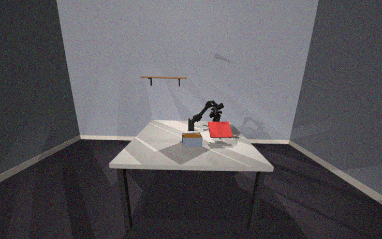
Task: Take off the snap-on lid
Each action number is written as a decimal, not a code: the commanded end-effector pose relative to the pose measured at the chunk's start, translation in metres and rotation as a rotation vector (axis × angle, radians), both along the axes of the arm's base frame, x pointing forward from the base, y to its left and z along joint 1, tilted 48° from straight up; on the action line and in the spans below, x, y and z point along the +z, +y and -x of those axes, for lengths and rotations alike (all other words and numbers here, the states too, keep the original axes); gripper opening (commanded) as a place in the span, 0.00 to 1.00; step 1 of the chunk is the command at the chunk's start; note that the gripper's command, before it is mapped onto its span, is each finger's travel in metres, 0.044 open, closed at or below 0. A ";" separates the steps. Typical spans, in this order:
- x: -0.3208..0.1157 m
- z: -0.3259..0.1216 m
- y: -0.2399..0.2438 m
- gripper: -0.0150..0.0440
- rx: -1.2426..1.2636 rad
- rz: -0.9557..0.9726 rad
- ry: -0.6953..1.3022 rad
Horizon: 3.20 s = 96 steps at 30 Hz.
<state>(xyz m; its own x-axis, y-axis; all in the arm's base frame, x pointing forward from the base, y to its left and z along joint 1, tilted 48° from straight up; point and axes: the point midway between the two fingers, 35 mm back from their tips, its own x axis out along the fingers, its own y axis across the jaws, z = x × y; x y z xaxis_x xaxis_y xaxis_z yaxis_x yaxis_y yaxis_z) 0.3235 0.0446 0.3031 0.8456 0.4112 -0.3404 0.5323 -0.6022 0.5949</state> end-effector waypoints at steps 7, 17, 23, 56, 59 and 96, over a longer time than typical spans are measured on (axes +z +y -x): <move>-0.006 -0.002 0.004 0.25 -0.015 -0.002 -0.002; -0.011 -0.003 0.009 0.25 -0.015 -0.002 -0.002; -0.014 -0.004 0.013 0.25 -0.015 -0.002 -0.002; -0.031 -0.008 0.032 0.25 -0.015 -0.004 -0.003; -0.033 -0.008 0.034 0.25 -0.015 -0.004 -0.003; -0.053 -0.012 0.055 0.25 -0.015 -0.006 -0.004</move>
<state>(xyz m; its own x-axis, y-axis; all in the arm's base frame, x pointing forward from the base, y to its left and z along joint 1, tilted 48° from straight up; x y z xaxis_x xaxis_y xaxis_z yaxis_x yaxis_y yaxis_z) 0.3342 0.1001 0.2527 0.8463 0.4128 -0.3367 0.5310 -0.6036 0.5947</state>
